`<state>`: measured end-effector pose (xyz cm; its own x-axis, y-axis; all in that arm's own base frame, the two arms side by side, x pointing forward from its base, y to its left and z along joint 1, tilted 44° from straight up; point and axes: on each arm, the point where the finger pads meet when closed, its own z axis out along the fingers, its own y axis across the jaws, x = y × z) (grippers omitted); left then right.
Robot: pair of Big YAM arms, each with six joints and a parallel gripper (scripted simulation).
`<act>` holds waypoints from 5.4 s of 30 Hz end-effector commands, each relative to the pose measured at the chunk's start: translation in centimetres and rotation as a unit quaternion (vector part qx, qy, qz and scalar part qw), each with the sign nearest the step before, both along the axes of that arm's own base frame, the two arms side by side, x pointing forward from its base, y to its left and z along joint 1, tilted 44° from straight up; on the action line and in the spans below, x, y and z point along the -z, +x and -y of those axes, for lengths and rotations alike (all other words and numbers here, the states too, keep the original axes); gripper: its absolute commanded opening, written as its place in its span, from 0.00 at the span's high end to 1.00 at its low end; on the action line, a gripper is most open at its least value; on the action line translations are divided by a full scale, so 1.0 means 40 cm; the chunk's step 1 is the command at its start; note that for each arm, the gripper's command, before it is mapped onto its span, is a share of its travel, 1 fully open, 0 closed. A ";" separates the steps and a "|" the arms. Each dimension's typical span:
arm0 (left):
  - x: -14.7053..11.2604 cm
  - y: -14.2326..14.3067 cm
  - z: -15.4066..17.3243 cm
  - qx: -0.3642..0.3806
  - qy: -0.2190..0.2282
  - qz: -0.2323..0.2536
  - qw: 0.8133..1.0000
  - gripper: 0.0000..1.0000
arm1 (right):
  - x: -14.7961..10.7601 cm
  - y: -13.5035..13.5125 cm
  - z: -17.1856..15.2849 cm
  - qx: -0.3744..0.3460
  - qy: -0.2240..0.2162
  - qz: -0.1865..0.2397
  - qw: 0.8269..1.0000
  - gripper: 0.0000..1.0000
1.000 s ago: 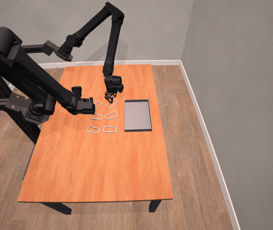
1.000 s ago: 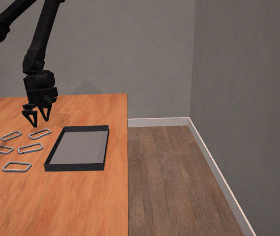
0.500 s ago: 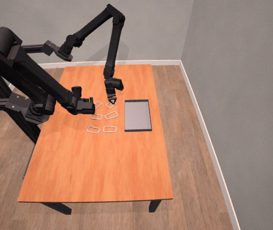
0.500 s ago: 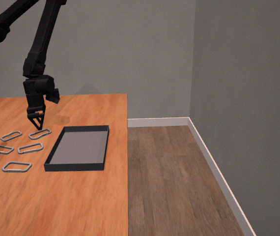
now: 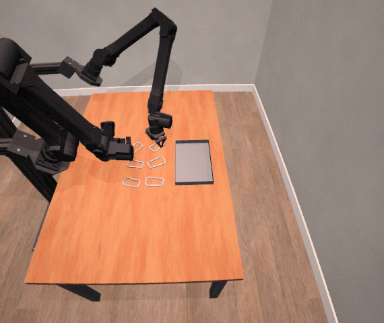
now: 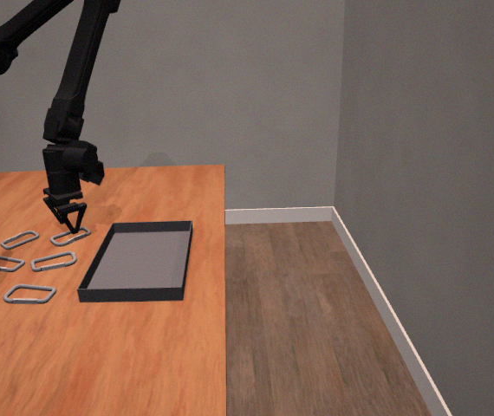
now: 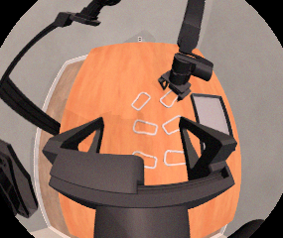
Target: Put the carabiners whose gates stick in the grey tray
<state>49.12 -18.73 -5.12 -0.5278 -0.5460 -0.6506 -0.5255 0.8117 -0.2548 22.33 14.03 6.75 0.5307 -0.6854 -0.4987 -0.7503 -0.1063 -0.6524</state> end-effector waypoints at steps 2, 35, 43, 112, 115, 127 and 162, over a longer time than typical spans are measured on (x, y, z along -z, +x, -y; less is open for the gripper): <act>-0.004 0.000 0.007 -0.015 -0.013 -0.001 1.000 0.17 | -0.003 0.002 -0.002 -0.004 -0.001 0.002 1.000 0.00; 0.035 0.041 -0.003 -0.010 -0.013 0.005 1.000 0.28 | -0.003 0.002 -0.002 -0.004 -0.001 0.002 1.000 0.00; 0.039 0.036 -0.006 -0.011 -0.013 0.004 1.000 0.49 | -0.003 0.002 -0.002 -0.004 -0.001 0.002 1.000 0.00; -0.013 -0.023 0.018 0.468 0.412 0.179 0.762 0.00 | -0.003 0.002 -0.002 -0.004 -0.001 0.002 1.000 0.00; -0.004 -0.023 -0.014 0.458 0.411 0.174 0.769 0.00 | -0.003 0.002 -0.002 -0.004 -0.001 0.002 1.000 0.00; -0.026 -0.023 0.006 0.458 0.409 0.184 0.768 0.00 | -0.003 0.002 -0.002 -0.004 -0.001 0.002 1.000 0.00; -0.068 0.041 0.152 0.197 0.032 0.072 0.977 0.69 | -0.003 0.002 -0.002 -0.004 -0.001 0.002 1.000 0.00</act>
